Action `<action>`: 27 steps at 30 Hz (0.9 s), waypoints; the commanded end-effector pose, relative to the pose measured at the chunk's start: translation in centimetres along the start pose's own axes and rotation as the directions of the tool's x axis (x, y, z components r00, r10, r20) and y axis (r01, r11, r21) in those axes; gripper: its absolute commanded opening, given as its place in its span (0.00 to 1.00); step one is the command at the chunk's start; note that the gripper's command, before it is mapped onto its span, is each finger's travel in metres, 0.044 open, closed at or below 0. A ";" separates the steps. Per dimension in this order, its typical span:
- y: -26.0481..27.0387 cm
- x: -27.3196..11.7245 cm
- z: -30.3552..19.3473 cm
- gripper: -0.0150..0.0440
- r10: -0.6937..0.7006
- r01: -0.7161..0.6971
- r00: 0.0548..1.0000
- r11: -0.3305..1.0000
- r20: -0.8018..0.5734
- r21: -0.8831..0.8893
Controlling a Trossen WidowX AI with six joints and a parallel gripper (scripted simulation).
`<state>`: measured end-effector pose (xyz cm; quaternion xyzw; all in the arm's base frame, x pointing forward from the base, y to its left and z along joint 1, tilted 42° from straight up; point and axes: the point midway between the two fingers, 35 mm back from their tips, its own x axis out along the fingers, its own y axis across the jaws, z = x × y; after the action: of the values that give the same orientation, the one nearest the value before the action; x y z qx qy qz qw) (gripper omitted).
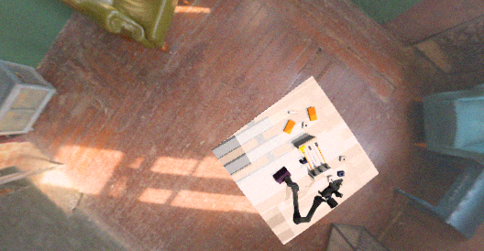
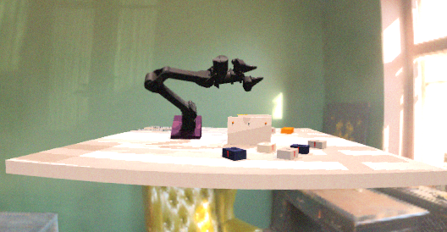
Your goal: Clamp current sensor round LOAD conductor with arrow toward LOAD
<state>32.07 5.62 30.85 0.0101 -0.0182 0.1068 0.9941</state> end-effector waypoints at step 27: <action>11.3 1.5 -22.2 1.00 -0.282 -0.052 0.385 0.944 -0.879 -0.326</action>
<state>34.21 14.35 12.60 -0.1106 0.4470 0.0317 0.8871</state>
